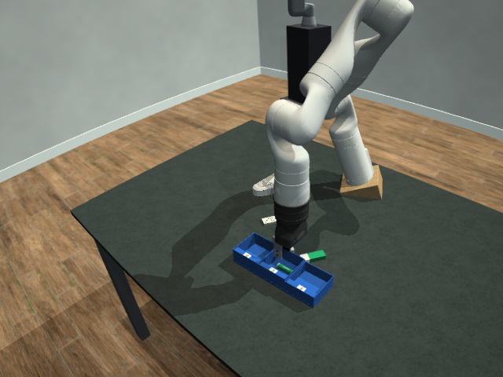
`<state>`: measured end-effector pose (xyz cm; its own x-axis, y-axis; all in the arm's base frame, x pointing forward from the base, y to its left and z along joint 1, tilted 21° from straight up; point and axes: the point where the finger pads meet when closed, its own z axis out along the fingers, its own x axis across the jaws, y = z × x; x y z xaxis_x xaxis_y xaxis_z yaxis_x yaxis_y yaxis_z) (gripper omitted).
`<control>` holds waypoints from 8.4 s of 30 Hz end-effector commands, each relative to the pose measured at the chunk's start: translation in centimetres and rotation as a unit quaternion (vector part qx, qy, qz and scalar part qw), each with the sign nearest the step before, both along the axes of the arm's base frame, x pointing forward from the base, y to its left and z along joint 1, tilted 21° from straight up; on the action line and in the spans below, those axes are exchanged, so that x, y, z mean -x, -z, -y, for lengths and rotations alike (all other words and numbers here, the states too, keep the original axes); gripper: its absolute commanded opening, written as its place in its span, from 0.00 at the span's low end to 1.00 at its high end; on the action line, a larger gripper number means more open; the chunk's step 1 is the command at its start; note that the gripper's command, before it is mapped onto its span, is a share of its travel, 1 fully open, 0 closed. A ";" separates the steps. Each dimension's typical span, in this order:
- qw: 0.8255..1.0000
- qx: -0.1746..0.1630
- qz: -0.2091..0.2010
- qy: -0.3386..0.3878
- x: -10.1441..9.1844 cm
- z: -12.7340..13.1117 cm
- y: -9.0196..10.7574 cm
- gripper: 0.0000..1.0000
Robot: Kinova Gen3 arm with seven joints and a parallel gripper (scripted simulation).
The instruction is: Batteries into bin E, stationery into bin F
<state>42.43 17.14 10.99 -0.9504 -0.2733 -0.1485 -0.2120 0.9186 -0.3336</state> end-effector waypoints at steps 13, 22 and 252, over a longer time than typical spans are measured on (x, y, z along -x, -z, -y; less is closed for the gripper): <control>1.000 -0.001 0.001 -0.001 0.0 -0.2 -0.1 0.60; 1.000 -0.001 0.001 -0.001 0.0 -0.2 -0.1 0.60; 0.891 0.103 -0.129 -0.423 8.6 -0.6 2.9 0.45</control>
<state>33.88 17.53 8.05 -0.3909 -0.9024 0.1813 -0.8917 0.3225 -0.3175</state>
